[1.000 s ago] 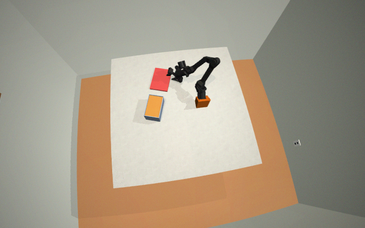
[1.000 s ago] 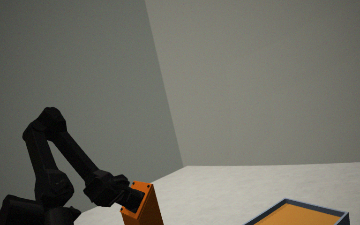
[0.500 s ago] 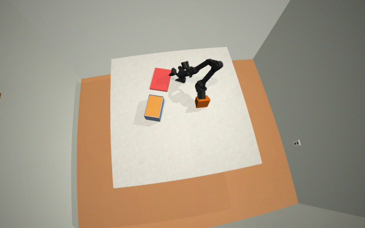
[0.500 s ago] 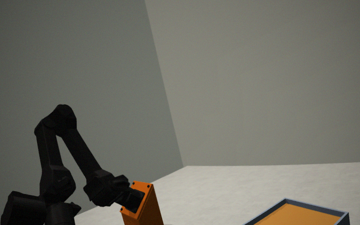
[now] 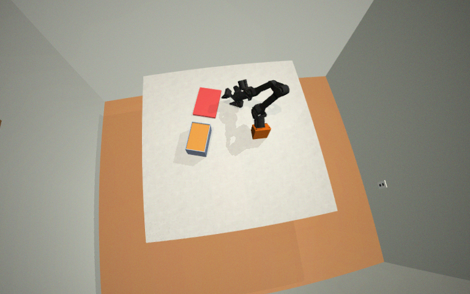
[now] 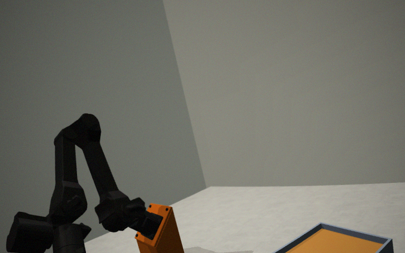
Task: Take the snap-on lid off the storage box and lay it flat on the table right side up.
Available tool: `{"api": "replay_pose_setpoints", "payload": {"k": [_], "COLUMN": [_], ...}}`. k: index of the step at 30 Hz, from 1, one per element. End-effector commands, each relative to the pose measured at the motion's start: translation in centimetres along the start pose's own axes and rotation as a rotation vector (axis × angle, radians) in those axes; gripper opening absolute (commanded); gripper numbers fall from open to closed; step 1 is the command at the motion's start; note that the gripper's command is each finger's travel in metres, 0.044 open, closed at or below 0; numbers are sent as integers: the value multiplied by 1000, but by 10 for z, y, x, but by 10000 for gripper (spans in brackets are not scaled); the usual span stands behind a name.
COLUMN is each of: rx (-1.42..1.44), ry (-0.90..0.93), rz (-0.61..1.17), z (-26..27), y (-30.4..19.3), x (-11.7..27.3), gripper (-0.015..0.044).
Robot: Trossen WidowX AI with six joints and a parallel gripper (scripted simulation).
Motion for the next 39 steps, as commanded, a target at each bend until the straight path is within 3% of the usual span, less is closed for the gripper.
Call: {"api": "replay_pose_setpoints", "payload": {"k": [1,39], "rx": [5,3], "ry": [2,2], "rz": [4,5], "z": [-3,36], "y": [-1,-2], "x": [4,67], "gripper": [440,440]}}
Point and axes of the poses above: the point midway between the two fingers, 35 mm back from their tips, its own x axis back along the fingers, its own z axis across the jaws, y = z × x, the point moved 3 cm from there along x, back along the fingers, and after that the axes turned 5 degrees about -x, right-handed, at the moved point
